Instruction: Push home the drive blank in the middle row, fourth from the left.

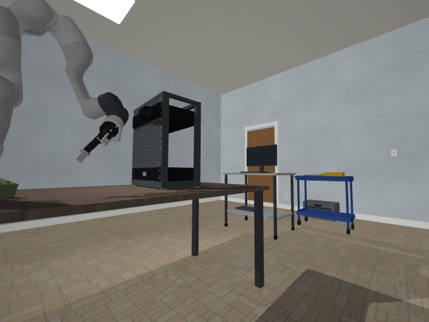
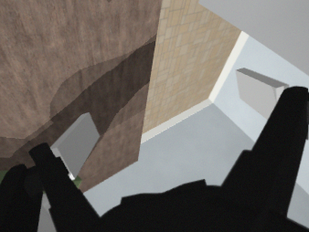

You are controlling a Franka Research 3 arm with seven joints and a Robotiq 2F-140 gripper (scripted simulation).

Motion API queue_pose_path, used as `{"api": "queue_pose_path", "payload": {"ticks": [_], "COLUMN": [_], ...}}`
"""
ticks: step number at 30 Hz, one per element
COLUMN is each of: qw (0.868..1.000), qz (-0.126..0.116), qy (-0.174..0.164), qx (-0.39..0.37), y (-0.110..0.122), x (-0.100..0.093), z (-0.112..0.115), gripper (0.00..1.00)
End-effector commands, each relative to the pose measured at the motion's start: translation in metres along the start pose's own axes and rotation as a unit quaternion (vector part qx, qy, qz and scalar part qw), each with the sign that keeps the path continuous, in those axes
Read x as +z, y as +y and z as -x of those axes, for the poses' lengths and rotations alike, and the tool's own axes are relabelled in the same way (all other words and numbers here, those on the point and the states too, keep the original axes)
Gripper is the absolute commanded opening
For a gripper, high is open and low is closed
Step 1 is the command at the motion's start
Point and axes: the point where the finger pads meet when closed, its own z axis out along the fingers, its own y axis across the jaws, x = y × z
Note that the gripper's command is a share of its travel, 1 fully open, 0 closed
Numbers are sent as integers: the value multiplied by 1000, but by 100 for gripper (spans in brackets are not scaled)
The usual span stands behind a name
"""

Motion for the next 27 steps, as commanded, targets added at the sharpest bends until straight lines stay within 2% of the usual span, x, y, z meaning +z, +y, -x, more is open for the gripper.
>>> {"api": "queue_pose_path", "payload": {"ticks": [1,15,27], "qw": [1000,1000,999], "qz": [0,3,24], "qy": [0,4,30], "qx": [0,0,-3], "y": [0,0,0], "x": [0,-2,-17], "z": [0,0,0], "gripper": [100,100,100]}}
